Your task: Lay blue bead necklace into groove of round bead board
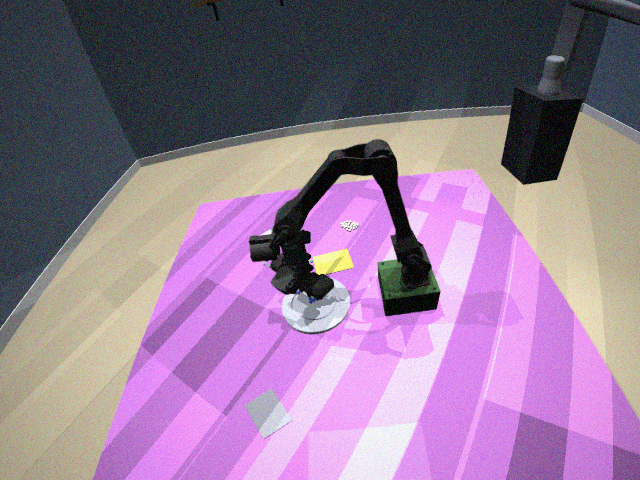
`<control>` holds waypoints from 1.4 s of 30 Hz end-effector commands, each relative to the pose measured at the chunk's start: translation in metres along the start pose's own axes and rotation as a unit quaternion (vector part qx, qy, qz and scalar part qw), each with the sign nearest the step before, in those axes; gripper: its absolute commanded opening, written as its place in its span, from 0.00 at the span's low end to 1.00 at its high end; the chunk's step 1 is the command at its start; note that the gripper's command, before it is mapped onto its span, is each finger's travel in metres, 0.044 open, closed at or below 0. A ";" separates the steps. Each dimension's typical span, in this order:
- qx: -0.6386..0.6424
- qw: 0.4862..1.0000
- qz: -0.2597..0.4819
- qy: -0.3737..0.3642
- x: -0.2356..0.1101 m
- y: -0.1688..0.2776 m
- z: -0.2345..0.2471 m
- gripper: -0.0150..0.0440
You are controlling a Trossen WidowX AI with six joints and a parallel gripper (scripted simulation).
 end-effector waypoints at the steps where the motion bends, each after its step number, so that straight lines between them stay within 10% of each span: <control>1: -0.120 0.993 0.003 -0.001 -0.003 0.001 0.008 0.46; 42: -0.120 0.993 0.003 -0.001 0.037 0.001 0.008 0.46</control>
Point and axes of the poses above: the point midway between the two fingers, 35 mm back from their tips, its own x axis out along the fingers, its own z axis across the jaws, y = z × x, the point moved 4 cm from there along -x, back along the fingers, and after that the axes turned 7 degrees about -x, right-handed, at the moved point
